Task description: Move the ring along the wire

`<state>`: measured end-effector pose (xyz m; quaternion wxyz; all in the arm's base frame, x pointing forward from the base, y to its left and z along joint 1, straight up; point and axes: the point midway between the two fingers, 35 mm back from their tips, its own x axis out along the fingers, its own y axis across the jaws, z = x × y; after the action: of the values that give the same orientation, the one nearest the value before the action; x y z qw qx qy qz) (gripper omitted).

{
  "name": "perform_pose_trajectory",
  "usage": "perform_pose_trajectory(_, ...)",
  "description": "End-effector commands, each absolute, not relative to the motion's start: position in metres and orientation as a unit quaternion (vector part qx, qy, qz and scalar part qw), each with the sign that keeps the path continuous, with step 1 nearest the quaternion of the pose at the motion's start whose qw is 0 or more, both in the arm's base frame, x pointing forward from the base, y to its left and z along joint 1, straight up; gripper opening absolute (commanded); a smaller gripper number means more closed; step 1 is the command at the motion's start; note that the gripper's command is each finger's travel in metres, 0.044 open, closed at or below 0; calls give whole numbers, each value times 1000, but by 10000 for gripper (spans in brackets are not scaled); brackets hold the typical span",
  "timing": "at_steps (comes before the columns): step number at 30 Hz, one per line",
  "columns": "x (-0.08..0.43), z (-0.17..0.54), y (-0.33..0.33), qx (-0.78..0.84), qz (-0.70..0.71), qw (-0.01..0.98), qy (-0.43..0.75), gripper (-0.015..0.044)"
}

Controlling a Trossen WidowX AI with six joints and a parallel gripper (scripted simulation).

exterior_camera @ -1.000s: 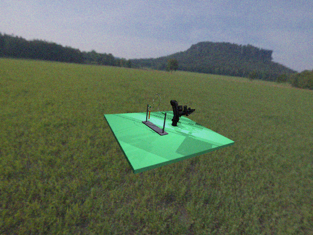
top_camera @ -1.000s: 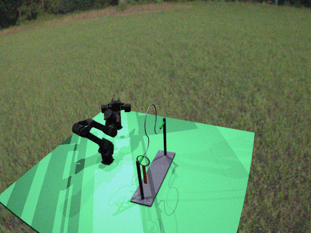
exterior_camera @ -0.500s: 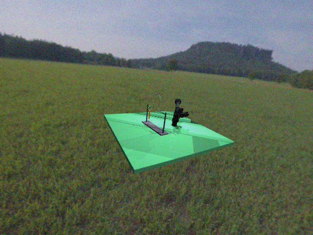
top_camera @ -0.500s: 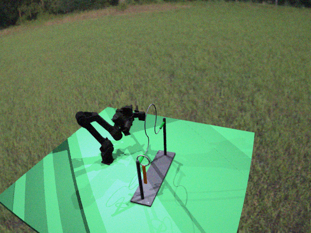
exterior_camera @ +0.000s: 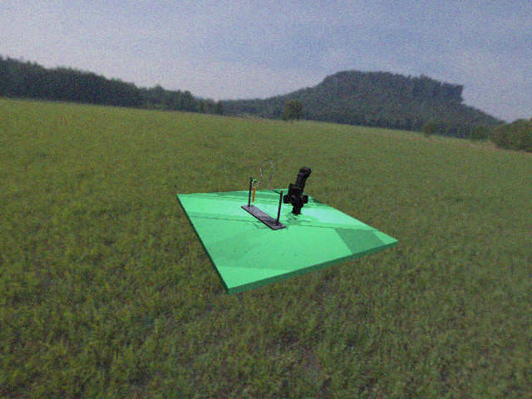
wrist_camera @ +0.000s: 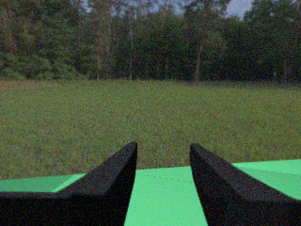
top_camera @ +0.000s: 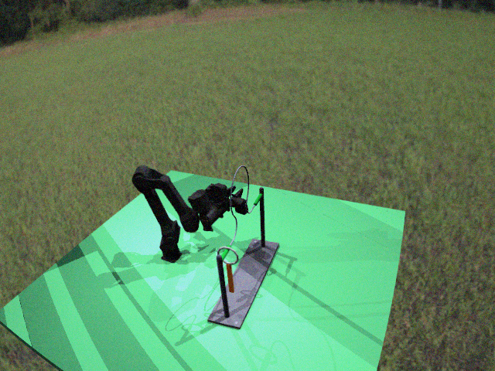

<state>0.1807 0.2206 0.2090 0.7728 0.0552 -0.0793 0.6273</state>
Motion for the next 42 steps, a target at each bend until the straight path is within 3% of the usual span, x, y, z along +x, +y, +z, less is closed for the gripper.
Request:
perform_pose_trajectory(1, 203, 197, 203, 38, 596, 799, -71, 160)
perform_pose_trajectory(21, 280, 135, 68, -19, 403, 915, -12, 160)
perform_pose_trajectory(42, 260, 80, -84, -24, 191, 981, 33, 160)
